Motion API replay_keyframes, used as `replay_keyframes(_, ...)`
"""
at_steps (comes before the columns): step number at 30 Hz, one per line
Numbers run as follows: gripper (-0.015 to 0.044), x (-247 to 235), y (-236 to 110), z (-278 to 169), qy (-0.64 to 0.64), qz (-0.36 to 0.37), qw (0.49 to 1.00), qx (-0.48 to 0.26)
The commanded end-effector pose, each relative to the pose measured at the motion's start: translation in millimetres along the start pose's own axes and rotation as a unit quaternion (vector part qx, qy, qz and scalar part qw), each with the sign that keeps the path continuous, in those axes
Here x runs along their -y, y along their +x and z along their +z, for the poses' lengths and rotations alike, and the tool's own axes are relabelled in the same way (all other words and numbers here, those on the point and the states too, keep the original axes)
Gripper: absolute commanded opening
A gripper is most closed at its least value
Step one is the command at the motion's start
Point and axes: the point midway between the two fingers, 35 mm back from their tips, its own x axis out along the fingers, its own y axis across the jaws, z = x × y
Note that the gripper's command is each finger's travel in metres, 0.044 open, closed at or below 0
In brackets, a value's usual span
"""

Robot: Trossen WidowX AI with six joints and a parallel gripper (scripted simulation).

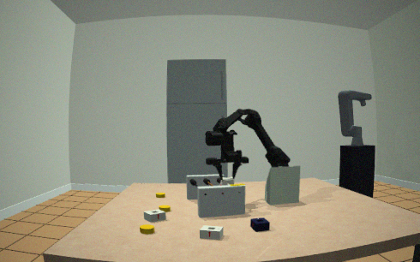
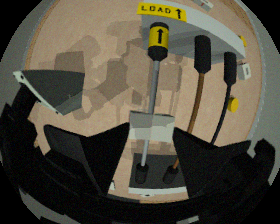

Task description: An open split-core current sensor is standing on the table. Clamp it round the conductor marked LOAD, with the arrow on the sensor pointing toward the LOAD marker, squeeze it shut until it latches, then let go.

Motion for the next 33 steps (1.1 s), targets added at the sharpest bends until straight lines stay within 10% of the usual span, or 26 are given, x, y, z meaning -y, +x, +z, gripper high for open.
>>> replay_keyframes(1, 0.0000, 0.1, -0.8, 0.4, 0.000, -0.001, 1.000, 0.000)
replay_keyframes(25, 0.0000, 0.1, -0.8, 0.4, 0.000, -0.001, 1.000, 0.000)
replay_keyframes(33, 0.0210, 0.1, -0.8, 0.4, 0.000, -0.001, 1.000, 0.000)
